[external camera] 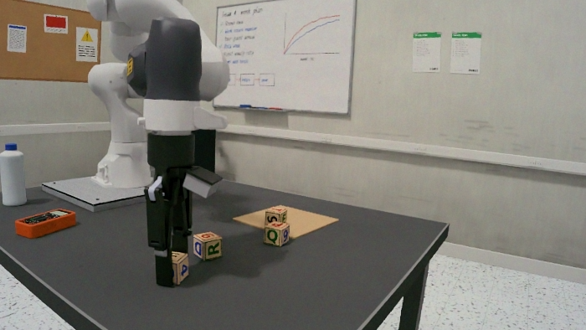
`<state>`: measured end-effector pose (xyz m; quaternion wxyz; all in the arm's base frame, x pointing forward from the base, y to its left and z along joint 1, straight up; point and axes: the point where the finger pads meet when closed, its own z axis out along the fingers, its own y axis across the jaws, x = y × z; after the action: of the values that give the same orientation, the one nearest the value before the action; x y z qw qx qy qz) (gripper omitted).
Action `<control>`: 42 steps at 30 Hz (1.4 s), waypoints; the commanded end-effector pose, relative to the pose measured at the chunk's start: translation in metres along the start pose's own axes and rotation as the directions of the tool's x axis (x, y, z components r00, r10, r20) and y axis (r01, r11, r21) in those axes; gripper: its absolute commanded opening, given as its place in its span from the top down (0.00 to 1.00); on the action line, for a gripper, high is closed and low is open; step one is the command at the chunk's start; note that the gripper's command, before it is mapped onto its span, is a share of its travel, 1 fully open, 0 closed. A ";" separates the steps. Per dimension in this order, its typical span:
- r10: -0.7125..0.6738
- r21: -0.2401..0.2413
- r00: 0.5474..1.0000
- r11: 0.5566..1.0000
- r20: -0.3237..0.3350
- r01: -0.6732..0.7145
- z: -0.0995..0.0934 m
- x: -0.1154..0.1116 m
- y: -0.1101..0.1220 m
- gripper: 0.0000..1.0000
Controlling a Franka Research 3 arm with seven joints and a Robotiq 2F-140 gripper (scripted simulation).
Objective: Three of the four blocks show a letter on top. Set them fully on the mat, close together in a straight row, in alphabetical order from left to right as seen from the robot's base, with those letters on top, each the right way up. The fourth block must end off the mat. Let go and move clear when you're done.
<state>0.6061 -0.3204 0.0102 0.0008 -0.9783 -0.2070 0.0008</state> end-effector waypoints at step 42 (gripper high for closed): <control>0.004 -0.003 1.000 1.000 -0.001 -0.004 -0.005 0.000 0.001 0.69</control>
<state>0.6066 -0.3208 0.0113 0.0001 -0.9783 -0.2070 0.0002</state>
